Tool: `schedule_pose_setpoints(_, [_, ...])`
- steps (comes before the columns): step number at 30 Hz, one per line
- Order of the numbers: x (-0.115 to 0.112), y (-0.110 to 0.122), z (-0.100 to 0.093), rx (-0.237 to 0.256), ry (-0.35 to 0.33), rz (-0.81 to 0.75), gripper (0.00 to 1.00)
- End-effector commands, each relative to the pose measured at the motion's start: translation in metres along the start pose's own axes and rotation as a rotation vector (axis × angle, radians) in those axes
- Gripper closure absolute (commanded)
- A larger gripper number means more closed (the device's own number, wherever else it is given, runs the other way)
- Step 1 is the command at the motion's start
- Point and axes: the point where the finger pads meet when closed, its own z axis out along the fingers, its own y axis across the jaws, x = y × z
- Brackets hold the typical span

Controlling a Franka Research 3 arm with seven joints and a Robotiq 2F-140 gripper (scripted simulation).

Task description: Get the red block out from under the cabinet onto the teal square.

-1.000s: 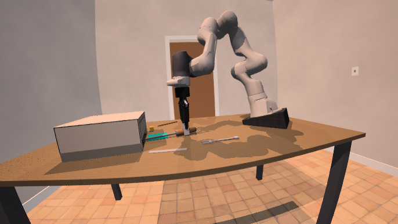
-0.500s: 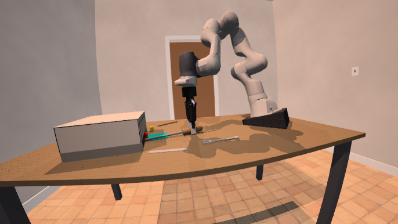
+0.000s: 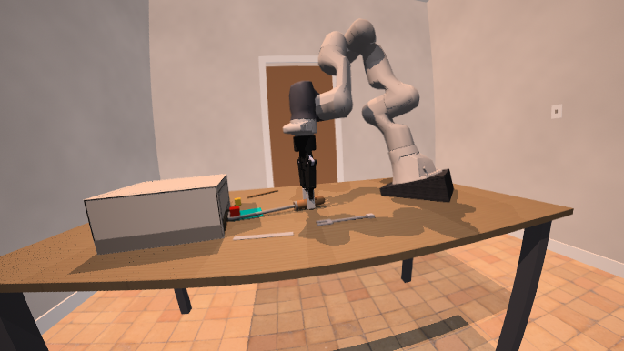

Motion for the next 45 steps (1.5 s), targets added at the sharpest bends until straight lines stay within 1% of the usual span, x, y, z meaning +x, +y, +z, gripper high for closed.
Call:
schedule_pose_setpoints(1, [-0.003,0.0,-0.001,-0.003,0.008,0.031,1.0])
schedule_pose_setpoints(13, [-0.014,0.0,0.0,-0.003,0.008,0.031,1.0])
schedule_pose_setpoints(45, [-0.016,0.0,0.0,-0.003,0.008,0.031,1.0])
